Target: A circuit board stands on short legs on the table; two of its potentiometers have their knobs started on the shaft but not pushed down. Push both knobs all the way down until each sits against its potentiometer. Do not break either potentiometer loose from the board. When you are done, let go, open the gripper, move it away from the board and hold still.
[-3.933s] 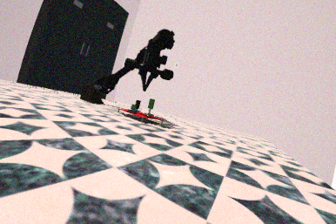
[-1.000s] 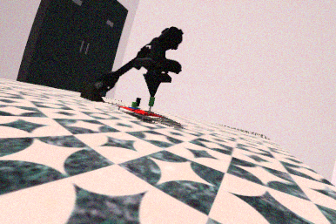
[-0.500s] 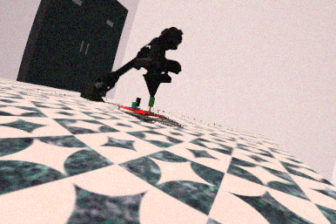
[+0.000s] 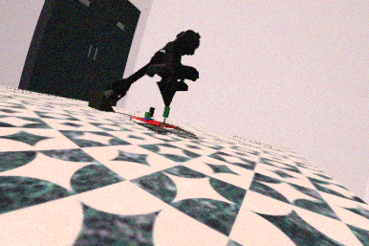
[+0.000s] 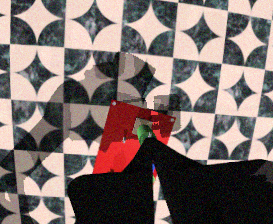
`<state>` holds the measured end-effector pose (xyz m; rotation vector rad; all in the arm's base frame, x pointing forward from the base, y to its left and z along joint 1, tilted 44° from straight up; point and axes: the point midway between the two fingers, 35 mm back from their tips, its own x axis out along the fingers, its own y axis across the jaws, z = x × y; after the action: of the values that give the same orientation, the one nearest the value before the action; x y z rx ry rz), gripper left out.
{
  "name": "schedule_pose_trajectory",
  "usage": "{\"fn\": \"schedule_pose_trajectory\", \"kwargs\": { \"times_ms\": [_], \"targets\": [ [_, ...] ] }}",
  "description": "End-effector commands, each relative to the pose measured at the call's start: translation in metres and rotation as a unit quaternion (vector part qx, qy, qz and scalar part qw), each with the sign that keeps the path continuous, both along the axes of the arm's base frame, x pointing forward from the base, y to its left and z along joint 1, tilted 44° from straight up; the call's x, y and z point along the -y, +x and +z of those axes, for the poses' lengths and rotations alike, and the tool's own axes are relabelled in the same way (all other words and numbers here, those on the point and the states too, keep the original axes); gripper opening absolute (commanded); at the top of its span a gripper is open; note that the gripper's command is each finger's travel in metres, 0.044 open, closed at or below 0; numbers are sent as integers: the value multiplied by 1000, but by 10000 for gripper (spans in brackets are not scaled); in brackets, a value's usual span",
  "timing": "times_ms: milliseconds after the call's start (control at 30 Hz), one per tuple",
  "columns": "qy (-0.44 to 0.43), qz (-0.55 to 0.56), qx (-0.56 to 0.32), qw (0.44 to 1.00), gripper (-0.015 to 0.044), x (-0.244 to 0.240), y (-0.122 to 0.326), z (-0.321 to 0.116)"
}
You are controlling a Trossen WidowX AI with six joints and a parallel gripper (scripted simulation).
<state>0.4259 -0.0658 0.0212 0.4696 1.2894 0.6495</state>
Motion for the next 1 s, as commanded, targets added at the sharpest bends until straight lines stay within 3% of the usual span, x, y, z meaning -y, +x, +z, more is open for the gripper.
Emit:
{"fn": "schedule_pose_trajectory", "kwargs": {
  "times_ms": [0, 967],
  "targets": [
    [1, 6, 0, 1000, 0, -9, 2, -5],
    [1, 6, 0, 1000, 0, -16, 2, -11]
  ]
}}
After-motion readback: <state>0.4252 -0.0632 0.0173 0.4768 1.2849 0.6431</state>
